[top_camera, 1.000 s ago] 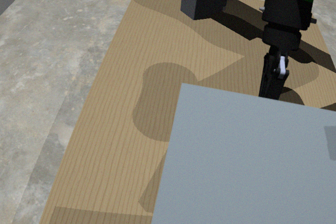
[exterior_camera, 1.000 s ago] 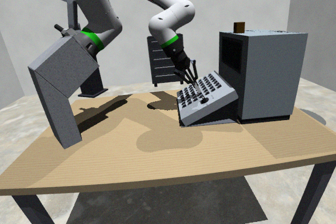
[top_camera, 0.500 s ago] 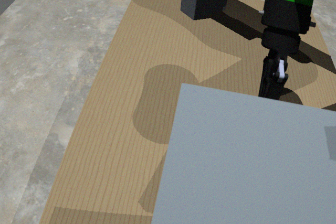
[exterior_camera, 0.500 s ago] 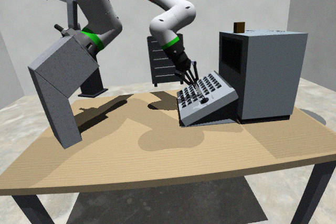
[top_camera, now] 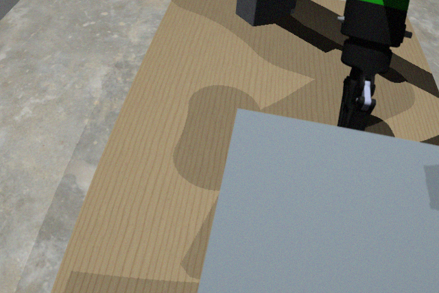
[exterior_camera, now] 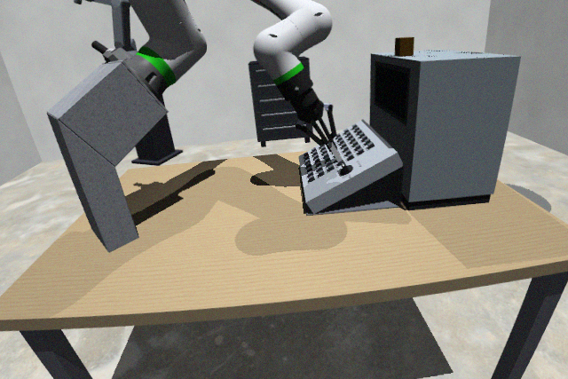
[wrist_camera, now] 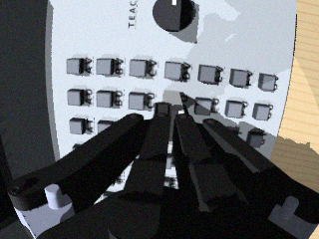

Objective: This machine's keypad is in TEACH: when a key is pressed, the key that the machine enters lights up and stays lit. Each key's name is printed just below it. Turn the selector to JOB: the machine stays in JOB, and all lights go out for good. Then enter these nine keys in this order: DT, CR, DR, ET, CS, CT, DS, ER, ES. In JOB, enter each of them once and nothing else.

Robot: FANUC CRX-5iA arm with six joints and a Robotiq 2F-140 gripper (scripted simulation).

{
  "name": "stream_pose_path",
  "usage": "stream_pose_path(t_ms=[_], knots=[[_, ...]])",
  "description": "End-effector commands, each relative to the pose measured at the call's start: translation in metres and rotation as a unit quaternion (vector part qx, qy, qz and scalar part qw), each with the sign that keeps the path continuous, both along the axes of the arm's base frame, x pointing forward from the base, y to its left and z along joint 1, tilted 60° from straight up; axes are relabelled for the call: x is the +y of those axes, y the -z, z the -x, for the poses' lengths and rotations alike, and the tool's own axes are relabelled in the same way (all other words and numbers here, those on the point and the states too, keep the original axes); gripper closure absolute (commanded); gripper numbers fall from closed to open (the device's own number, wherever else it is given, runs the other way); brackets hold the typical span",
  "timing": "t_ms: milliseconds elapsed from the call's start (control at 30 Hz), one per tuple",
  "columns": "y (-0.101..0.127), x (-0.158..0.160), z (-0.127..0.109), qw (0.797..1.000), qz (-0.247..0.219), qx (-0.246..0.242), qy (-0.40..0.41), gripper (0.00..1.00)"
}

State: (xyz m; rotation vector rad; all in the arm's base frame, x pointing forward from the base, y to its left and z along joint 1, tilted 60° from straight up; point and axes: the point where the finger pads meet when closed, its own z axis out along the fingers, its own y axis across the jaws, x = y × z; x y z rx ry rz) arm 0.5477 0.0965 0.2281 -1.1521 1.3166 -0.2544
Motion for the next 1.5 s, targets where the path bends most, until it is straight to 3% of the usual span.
stream_pose_path(t_ms=[0, 933, 1467], knots=[[0.0, 0.0, 0.0, 1.0, 0.0, 0.0, 0.0, 1.0], [0.0, -0.001, 0.0, 1.0, 0.0, 0.0, 0.0, 1.0], [-0.004, -0.01, 0.017, 1.0, 0.0, 0.0, 0.0, 1.0]])
